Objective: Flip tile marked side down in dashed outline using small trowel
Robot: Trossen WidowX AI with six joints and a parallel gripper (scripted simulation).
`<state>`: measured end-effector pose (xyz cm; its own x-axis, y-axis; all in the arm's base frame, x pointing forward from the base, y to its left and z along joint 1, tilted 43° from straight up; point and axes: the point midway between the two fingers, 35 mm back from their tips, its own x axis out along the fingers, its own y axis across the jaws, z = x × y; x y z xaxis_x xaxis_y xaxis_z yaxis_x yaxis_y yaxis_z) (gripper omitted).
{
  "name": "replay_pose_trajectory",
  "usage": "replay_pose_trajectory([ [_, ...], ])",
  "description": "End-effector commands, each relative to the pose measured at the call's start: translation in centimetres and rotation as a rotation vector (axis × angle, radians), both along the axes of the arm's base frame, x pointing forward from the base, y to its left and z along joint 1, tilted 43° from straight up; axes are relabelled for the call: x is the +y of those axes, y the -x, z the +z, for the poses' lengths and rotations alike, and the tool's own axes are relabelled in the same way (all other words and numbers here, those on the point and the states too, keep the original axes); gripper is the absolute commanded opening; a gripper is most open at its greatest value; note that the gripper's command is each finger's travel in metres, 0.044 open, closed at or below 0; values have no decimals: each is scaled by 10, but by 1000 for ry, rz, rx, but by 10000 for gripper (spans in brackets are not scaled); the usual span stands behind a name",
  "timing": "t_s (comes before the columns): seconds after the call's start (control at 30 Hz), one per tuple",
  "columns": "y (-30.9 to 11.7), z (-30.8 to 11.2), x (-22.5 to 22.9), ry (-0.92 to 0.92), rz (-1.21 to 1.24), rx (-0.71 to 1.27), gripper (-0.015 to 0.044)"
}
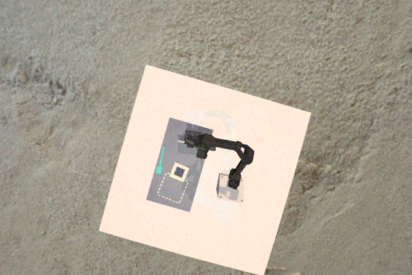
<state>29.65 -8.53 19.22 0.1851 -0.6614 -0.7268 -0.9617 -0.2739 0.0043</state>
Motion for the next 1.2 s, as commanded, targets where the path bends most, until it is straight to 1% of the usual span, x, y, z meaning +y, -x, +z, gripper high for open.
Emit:
replay_pose_trajectory([
  [0.0, 0, -3, -2, -2, 7, 6, 100],
  [0.5, 0, -21, -4, -2, 7, 6, 100],
  [1.17, 0, -22, -4, -2, 7, 6, 100],
])
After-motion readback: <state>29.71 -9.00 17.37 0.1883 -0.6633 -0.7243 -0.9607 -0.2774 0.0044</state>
